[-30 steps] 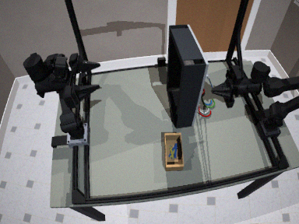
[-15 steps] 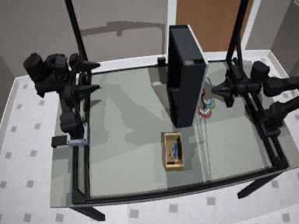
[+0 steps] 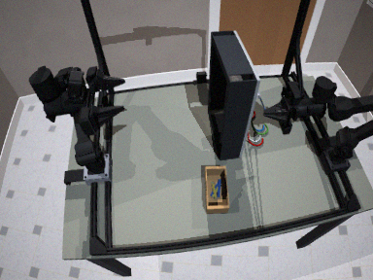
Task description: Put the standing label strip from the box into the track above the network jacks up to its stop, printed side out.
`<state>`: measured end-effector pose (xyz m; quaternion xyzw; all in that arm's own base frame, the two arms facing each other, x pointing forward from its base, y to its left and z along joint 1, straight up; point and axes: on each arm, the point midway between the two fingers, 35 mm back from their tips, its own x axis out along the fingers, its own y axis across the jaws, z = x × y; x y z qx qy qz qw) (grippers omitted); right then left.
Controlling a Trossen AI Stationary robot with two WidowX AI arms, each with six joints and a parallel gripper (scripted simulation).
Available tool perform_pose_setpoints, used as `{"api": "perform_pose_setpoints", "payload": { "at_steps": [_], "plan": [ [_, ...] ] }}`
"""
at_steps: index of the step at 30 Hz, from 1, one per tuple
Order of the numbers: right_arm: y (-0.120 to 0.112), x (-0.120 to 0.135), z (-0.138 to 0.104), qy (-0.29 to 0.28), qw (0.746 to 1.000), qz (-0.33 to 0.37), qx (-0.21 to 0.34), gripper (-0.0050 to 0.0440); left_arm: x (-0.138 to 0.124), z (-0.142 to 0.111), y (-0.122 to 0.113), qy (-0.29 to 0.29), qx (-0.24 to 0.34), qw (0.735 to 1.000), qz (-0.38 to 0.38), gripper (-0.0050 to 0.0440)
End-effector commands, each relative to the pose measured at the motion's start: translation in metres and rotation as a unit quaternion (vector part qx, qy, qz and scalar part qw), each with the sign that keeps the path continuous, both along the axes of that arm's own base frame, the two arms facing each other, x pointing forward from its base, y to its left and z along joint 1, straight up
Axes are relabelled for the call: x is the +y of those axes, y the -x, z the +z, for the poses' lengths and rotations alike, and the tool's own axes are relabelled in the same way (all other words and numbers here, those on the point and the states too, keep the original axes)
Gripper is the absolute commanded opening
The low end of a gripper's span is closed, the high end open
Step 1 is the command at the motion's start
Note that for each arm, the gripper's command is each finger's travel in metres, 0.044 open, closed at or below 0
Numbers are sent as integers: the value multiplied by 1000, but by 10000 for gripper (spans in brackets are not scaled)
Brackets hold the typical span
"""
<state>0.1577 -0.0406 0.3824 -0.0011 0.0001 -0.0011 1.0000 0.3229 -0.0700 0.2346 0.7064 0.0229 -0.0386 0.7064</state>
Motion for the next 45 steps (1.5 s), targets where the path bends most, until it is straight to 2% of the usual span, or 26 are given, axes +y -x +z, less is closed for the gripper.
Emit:
{"api": "perform_pose_setpoints", "payload": {
  "at_steps": [1,45],
  "plan": [
    [0,1,1,1,1000,1,-1,440,0,9,-1,4,-10,1000,1,-50],
    [0,1,1,1,1000,1,-1,440,-6,11,-2,4,-10,1000,1,-50]
  ]
}}
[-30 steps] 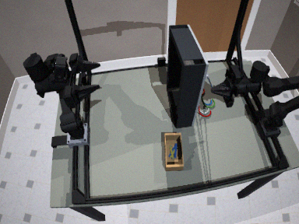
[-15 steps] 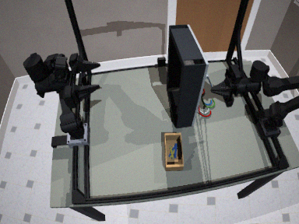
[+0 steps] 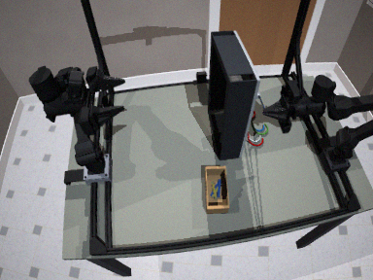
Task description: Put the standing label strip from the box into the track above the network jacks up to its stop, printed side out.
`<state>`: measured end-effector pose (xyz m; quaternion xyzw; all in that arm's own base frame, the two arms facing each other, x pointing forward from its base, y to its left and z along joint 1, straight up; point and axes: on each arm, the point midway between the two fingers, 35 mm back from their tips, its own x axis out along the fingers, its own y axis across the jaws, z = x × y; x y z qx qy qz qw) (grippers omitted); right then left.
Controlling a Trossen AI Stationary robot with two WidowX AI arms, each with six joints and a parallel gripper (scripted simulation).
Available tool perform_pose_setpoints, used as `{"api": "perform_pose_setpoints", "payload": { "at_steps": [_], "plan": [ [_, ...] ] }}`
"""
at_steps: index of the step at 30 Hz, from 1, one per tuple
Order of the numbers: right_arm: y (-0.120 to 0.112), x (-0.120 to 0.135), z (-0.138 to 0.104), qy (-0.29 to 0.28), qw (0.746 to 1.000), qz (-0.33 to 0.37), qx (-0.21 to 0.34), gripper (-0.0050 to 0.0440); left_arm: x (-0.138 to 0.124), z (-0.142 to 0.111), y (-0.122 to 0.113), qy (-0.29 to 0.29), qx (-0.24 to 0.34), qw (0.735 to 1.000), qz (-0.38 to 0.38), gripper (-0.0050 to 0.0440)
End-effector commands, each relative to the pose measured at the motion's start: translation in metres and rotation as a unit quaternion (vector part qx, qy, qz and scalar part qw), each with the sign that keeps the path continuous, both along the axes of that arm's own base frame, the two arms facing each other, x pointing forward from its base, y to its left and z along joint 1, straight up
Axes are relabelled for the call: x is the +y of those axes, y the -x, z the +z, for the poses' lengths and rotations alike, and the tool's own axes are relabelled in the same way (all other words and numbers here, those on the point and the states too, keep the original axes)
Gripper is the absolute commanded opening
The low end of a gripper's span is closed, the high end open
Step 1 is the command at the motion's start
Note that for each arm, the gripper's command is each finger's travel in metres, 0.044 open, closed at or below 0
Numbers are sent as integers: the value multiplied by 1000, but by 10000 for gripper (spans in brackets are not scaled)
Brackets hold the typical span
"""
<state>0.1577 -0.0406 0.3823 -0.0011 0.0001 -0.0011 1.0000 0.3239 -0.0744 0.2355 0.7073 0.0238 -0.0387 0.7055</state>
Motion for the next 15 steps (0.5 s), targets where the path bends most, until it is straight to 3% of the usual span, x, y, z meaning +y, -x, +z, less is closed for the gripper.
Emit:
{"api": "perform_pose_setpoints", "payload": {
  "at_steps": [1,15],
  "plan": [
    [0,1,1,1,1000,1,-1,440,-2,10,-2,6,-11,1000,0,-50],
    [0,1,1,1,1000,1,-1,440,-4,10,-2,6,-11,1000,0,-50]
  ]
}}
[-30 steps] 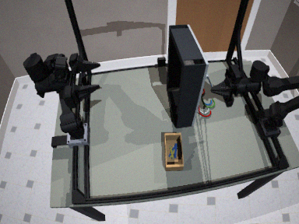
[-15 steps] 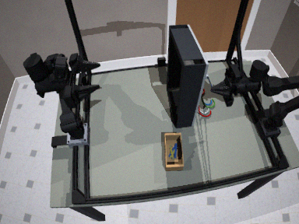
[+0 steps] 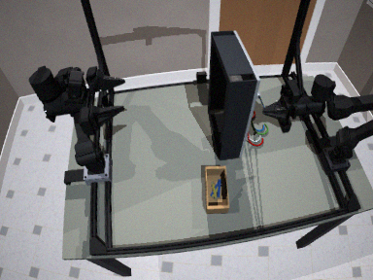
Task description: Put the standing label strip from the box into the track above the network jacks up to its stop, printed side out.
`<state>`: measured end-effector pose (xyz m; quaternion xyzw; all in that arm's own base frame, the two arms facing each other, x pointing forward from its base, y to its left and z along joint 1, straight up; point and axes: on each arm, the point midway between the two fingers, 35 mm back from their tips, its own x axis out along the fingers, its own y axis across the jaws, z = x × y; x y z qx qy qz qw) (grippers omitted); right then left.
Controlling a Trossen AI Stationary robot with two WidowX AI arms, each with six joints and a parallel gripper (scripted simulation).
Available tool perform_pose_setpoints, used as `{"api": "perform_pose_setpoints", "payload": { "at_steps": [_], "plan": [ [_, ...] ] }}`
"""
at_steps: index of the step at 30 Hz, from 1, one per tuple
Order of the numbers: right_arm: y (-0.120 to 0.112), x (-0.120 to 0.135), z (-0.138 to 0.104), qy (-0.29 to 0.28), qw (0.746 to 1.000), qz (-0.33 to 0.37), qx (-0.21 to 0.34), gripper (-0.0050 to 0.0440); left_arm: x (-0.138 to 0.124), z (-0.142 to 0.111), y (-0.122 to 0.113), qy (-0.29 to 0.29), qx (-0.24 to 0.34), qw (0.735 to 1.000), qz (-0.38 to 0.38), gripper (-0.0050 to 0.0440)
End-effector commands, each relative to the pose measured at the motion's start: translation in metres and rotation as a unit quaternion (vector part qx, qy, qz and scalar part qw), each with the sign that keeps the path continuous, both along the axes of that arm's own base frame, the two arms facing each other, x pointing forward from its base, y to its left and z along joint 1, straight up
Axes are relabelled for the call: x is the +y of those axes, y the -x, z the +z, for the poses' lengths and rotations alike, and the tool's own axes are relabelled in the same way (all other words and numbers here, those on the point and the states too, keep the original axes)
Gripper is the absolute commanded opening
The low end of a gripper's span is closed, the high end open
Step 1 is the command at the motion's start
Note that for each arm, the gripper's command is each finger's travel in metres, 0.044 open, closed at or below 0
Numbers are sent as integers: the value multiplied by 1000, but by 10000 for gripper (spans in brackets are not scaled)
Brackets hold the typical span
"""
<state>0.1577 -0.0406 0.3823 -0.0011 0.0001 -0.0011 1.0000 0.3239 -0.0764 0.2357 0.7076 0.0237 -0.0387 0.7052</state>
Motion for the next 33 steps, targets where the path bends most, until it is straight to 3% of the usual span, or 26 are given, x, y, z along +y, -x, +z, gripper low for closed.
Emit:
{"api": "perform_pose_setpoints", "payload": {
  "at_steps": [1,33],
  "plan": [
    [0,1,1,1,1000,1,-1,440,-2,10,-2,6,-11,1000,0,-50],
    [0,1,1,1,1000,1,-1,440,-9,10,-2,6,-11,1000,0,-50]
  ]
}}
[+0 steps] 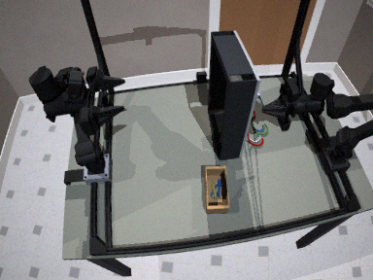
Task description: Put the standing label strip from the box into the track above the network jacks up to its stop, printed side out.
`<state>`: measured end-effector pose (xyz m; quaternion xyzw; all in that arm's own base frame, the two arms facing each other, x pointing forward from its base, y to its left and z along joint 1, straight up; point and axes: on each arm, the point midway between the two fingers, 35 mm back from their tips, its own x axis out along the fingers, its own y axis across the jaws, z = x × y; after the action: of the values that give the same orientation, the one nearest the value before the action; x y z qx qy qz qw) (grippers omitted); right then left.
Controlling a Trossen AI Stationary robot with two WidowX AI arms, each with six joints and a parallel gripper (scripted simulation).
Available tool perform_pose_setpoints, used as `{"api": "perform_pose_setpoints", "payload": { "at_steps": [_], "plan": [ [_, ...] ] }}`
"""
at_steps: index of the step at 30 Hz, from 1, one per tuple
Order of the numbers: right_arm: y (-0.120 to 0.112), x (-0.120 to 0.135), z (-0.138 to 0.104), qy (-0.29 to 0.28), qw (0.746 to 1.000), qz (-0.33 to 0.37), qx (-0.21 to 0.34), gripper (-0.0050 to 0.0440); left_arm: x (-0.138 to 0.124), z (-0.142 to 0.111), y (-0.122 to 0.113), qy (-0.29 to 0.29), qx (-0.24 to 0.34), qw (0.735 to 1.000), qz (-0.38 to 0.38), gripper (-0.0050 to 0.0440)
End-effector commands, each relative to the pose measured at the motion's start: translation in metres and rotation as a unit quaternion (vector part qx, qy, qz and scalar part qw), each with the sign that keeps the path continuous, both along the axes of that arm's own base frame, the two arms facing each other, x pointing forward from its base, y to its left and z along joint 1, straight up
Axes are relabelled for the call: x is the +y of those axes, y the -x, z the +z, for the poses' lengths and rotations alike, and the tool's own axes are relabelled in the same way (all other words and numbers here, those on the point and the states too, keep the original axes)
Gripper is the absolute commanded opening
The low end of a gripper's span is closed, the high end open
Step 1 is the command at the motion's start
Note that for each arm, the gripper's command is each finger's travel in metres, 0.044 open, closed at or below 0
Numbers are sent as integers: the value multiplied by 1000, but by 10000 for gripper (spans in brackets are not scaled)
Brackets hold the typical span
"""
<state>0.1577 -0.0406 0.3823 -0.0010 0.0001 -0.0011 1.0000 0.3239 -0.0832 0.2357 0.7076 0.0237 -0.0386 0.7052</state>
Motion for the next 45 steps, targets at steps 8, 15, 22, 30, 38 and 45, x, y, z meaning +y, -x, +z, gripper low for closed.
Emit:
{"api": "perform_pose_setpoints", "payload": {
  "at_steps": [8,15,22,30,38,45],
  "plan": [
    [0,1,1,1,1000,1,-1,440,-4,10,-2,6,-11,1000,0,-50],
    [0,1,1,1,1000,1,-1,440,-5,10,-2,7,-11,1000,0,-50],
    [0,1,1,1,1000,1,-1,440,-7,10,-2,7,-11,1000,0,-50],
    [0,1,1,1,1000,1,-1,440,-8,10,-2,7,-11,1000,0,-50],
    [0,1,1,1,1000,1,-1,440,-10,10,-2,7,-11,1000,0,-50],
    [0,1,1,1,1000,1,-1,440,-12,10,-2,7,-11,1000,0,-50]
  ]
}}
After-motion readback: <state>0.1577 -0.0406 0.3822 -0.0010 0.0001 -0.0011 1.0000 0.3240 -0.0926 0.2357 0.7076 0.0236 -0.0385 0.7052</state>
